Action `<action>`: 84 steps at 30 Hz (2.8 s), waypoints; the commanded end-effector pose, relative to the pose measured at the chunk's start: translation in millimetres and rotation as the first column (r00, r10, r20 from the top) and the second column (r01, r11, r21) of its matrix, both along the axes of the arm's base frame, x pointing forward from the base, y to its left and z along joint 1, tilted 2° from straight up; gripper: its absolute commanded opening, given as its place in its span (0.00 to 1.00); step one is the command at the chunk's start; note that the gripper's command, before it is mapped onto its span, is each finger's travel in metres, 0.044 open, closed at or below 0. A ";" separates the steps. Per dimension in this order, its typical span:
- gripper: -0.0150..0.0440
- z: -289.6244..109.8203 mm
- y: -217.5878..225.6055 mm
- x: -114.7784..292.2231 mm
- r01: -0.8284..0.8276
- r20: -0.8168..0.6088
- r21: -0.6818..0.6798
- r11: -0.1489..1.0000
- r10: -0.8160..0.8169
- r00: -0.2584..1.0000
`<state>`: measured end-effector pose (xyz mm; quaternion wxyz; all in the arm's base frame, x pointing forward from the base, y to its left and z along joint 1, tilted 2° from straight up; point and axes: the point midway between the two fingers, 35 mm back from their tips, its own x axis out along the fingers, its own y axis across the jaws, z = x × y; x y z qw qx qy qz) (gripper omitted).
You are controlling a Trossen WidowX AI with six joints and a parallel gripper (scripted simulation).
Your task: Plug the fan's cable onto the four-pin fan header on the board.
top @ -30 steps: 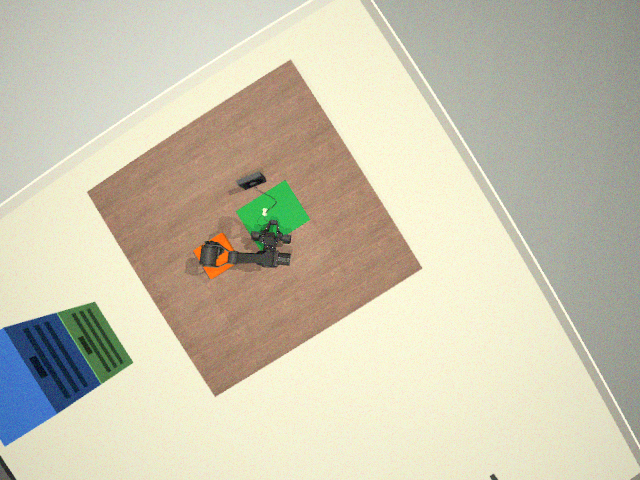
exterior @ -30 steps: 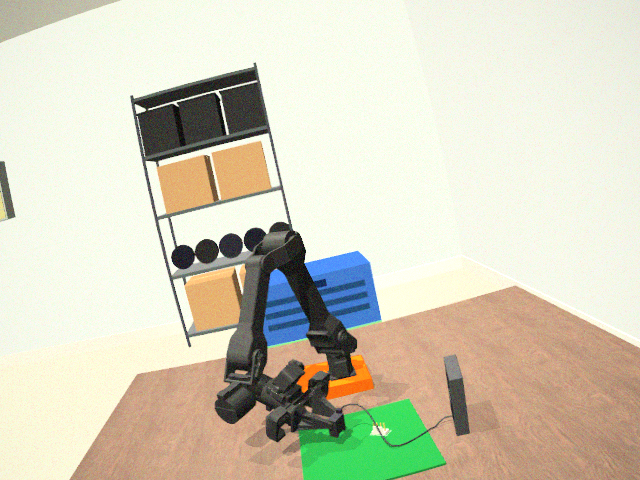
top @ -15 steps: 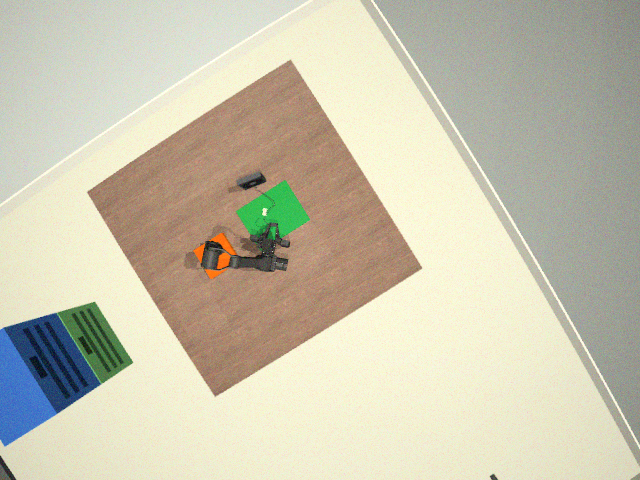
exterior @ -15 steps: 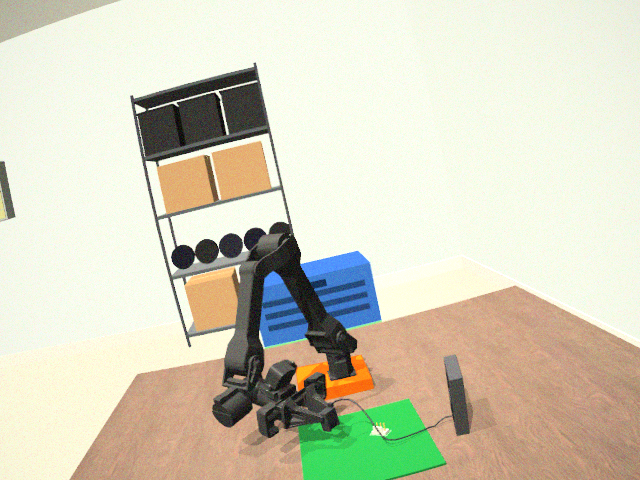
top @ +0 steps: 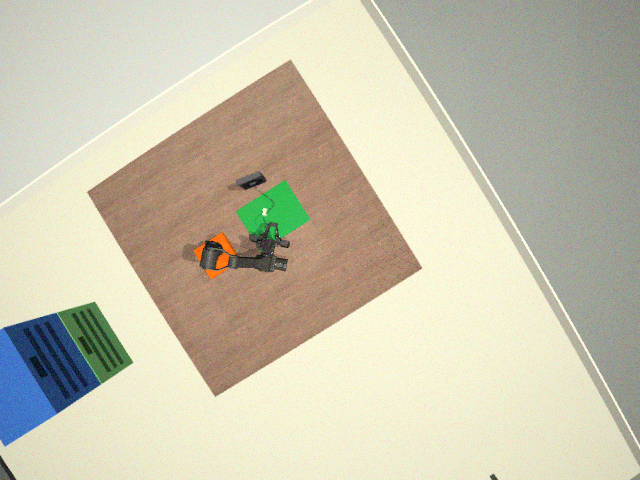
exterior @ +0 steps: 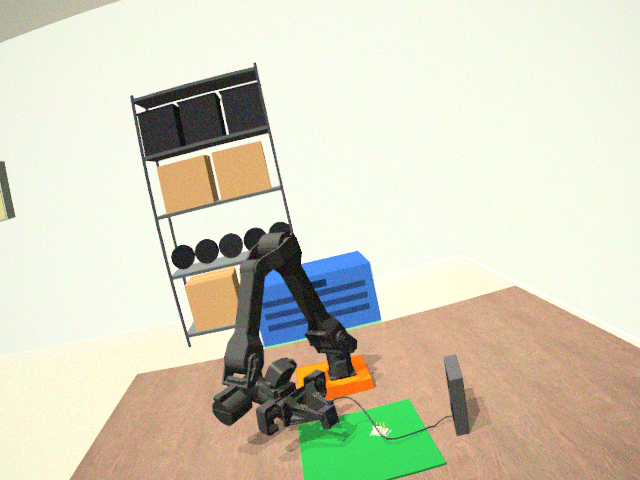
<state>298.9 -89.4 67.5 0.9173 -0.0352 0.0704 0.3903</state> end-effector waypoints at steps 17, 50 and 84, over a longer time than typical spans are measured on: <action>0.25 -0.4 -0.3 0.2 0.000 -0.002 0.002 1.000 0.000 1.000; 0.25 -27.0 0.2 1.2 0.000 -0.003 0.003 1.000 0.000 1.000; 0.25 -47.3 0.1 2.2 -0.001 0.000 -0.001 1.000 0.001 1.000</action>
